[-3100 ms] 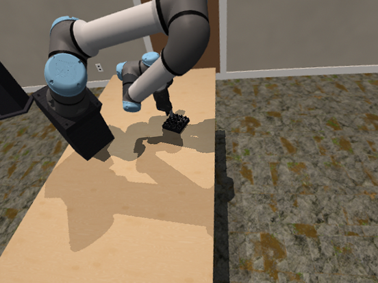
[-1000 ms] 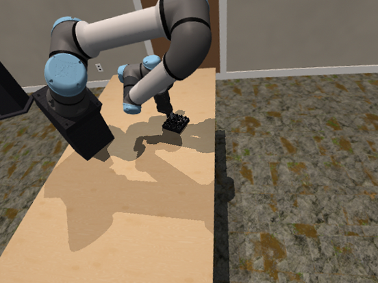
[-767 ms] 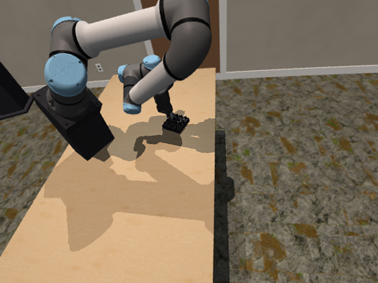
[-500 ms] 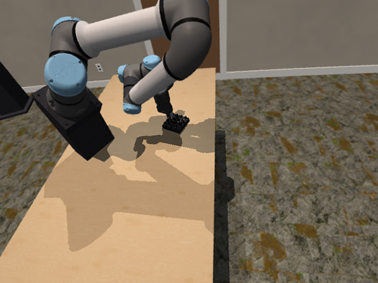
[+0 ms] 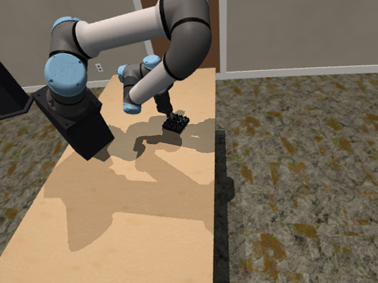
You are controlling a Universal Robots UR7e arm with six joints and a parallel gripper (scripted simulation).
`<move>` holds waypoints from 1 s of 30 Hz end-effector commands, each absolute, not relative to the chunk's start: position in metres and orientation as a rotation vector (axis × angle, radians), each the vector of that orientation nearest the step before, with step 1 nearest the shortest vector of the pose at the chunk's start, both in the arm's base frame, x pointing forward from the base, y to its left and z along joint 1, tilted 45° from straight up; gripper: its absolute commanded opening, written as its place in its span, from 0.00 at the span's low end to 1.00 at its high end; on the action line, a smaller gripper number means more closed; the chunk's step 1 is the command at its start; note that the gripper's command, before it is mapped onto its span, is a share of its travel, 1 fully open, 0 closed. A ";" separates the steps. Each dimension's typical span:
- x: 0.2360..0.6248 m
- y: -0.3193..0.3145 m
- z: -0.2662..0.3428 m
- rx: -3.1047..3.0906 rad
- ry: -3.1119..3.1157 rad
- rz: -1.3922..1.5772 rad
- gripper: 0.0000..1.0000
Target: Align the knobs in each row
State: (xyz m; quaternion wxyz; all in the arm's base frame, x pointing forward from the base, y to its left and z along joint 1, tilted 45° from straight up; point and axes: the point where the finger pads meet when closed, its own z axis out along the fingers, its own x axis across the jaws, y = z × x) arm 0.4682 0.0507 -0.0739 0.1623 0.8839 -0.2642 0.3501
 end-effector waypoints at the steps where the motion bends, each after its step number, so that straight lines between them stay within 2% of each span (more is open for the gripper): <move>1: 0.468 0.051 -0.074 2.522 -0.753 1.000 0.46; 2: 0.468 0.051 -0.074 2.522 -0.753 1.000 0.46; 3: 0.468 0.051 -0.074 2.522 -0.753 1.000 0.30; 30: 0.468 0.051 -0.074 2.522 -0.753 1.000 0.30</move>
